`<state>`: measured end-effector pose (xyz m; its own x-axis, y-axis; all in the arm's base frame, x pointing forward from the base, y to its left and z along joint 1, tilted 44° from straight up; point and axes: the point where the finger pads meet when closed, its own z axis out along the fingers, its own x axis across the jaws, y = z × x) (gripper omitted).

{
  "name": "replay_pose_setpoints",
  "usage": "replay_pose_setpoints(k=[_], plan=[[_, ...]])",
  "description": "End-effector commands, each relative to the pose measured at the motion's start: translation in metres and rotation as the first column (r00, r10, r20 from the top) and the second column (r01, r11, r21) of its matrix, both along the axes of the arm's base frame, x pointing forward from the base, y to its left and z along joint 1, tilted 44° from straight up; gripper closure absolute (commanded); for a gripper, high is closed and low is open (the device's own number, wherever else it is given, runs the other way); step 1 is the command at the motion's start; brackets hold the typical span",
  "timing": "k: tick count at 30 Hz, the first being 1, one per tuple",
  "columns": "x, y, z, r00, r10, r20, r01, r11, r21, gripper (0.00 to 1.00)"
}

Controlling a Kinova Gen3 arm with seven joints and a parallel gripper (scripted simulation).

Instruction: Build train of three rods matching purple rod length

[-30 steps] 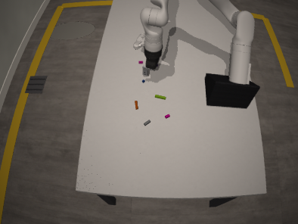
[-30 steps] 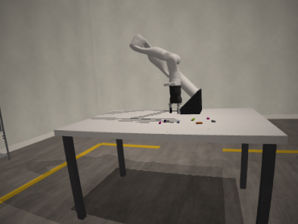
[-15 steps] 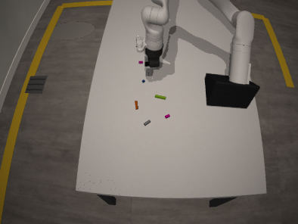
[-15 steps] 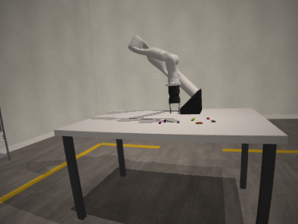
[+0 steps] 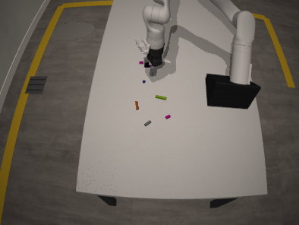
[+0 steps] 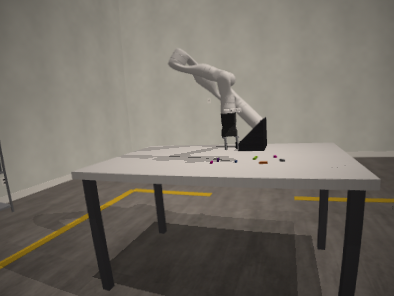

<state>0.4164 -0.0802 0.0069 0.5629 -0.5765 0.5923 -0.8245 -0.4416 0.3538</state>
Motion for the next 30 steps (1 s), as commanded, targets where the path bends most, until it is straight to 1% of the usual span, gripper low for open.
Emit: replay_pose_setpoints(k=[1,6,11,13,21,30], plan=[[-0.0004,-0.0006,0.0009,0.999,0.029,-0.028,-0.029,1.0,-0.001,0.0],[-0.002,-0.0006,0.0011,0.992,0.093,-0.088,-0.093,0.996,-0.002,0.0],[-0.0033,-0.0007,0.0013,0.982,0.139,-0.131,-0.141,0.99,-0.001,0.0],[-0.0033,-0.0007,0.0013,0.982,0.139,-0.131,-0.141,0.99,-0.001,0.0],[-0.0044,-0.0009,0.0015,0.969,0.18,-0.17,-0.182,0.983,0.002,0.0],[-0.0047,-0.0009,0.0015,0.965,0.191,-0.18,-0.193,0.981,0.003,0.0]])
